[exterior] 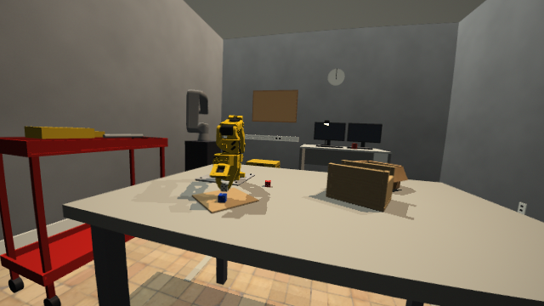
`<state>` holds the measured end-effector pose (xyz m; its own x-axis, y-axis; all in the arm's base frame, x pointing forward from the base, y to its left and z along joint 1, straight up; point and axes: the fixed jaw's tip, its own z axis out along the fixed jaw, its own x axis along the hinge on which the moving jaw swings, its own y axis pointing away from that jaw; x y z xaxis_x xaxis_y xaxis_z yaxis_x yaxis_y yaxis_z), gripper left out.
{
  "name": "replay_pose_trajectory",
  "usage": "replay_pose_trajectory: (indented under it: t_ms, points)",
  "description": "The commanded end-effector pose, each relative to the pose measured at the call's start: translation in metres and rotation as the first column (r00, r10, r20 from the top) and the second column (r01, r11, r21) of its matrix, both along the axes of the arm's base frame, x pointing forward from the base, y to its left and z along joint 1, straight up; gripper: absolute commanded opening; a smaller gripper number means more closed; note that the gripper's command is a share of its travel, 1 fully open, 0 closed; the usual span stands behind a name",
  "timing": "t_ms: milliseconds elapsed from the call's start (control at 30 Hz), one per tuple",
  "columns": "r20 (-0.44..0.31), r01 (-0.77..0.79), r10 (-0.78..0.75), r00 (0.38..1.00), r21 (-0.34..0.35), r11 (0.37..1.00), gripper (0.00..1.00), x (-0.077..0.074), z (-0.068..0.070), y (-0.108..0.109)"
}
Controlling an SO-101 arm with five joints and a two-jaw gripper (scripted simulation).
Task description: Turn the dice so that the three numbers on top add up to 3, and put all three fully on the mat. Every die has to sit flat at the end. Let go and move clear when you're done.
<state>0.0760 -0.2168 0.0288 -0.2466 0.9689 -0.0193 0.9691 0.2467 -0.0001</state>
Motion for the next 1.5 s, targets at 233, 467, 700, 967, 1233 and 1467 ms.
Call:
replay_pose_trajectory:
  t_ms: [233,467,700,967,1233,1467]
  points:
    - [-0.003,0.011,-0.011,1.000,0.015,1.000,0.00,-0.003,-0.006,0.001]
    - [-0.003,0.011,-0.011,1.000,0.015,1.000,0.00,-0.003,-0.010,0.002]
    - [-0.003,0.011,-0.011,1.000,0.015,1.000,0.00,-0.003,-0.011,0.002]
    - [-0.003,0.011,-0.011,1.000,0.015,1.000,0.00,-0.003,-0.015,0.002]
    - [-0.003,0.011,-0.011,1.000,0.015,1.000,0.00,-0.003,-0.016,0.002]
    - [-0.003,0.011,-0.011,1.000,0.015,1.000,0.00,-0.003,-0.020,0.002]
